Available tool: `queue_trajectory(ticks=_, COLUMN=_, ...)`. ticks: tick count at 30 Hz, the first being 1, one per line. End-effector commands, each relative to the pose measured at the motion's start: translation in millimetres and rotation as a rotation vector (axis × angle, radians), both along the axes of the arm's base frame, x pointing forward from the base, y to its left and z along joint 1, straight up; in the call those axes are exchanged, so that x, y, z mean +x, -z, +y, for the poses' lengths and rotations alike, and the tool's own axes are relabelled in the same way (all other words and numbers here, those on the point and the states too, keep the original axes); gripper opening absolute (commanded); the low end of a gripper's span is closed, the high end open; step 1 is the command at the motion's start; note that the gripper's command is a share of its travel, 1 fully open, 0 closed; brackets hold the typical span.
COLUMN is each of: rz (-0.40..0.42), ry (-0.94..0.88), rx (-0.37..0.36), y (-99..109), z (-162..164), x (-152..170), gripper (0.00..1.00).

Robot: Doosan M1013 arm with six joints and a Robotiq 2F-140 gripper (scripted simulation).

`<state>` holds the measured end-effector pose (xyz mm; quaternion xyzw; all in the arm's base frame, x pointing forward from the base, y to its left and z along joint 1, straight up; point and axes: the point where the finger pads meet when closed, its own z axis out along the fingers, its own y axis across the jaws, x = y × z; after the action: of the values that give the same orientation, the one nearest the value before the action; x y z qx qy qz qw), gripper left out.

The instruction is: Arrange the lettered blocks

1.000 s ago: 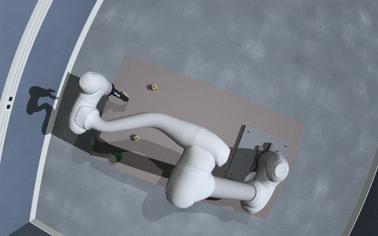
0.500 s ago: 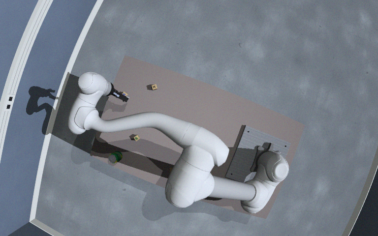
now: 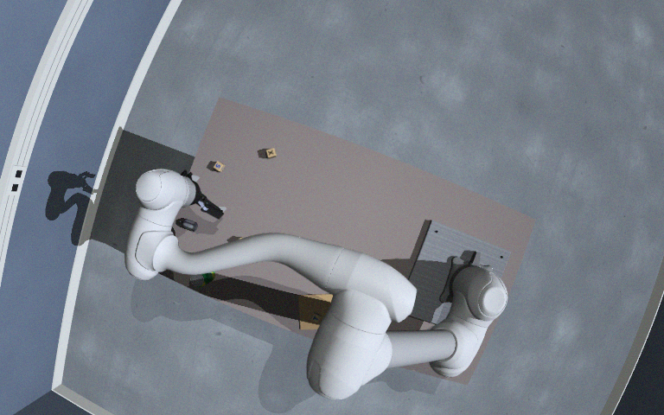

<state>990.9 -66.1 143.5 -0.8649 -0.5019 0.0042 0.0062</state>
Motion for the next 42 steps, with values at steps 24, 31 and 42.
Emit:
queue_trajectory(ticks=24, rz=-0.012, ry=0.655, rx=-0.01, y=-2, z=237, x=-202, gripper=1.0)
queue_trajectory(ticks=31, rz=-0.011, ry=0.839, rx=-0.011, y=6, z=282, x=-279, gripper=1.0)
queue_trajectory(ticks=42, rz=-0.01, ry=1.06, rx=-0.012, y=19, z=320, x=-378, gripper=1.0)
